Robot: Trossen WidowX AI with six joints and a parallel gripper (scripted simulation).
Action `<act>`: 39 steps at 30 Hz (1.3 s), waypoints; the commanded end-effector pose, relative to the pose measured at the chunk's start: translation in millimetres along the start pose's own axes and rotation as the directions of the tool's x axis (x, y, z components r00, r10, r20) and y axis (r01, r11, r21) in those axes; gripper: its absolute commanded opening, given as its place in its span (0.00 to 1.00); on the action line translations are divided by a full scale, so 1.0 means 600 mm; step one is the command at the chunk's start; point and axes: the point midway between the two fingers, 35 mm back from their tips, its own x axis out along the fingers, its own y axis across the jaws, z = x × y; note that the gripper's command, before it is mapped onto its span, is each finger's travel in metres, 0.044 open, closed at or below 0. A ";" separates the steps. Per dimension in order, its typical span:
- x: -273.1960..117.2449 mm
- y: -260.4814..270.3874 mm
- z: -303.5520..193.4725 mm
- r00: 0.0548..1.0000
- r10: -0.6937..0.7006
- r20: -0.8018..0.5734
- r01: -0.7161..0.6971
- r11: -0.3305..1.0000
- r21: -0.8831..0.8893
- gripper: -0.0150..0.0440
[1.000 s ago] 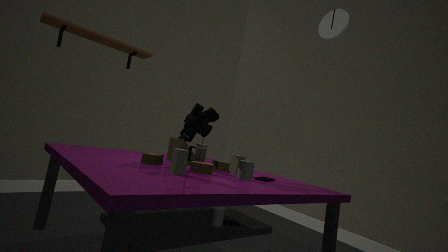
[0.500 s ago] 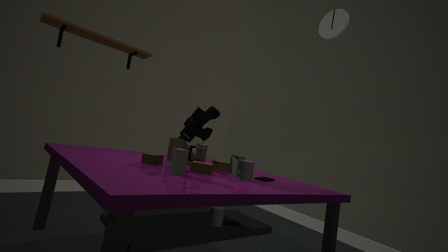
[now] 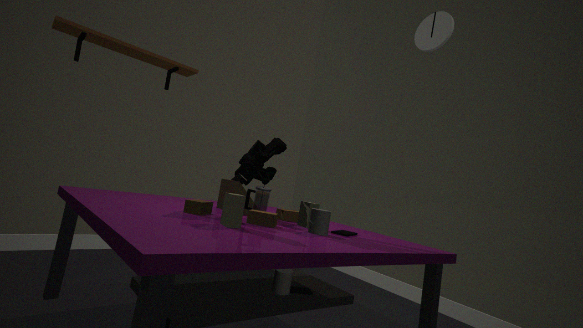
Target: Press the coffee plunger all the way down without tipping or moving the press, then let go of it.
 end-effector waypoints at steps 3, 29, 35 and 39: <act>0.003 0.000 -0.007 1.000 0.004 -0.014 -0.003 1.000 0.017 0.45; 0.001 -0.001 0.000 1.000 0.000 0.001 0.000 1.000 0.005 0.90; 0.001 -0.001 0.005 1.000 0.002 0.006 -0.002 1.000 -0.012 1.00; -0.008 -0.012 0.033 0.998 -0.033 0.054 0.034 0.999 -0.030 1.00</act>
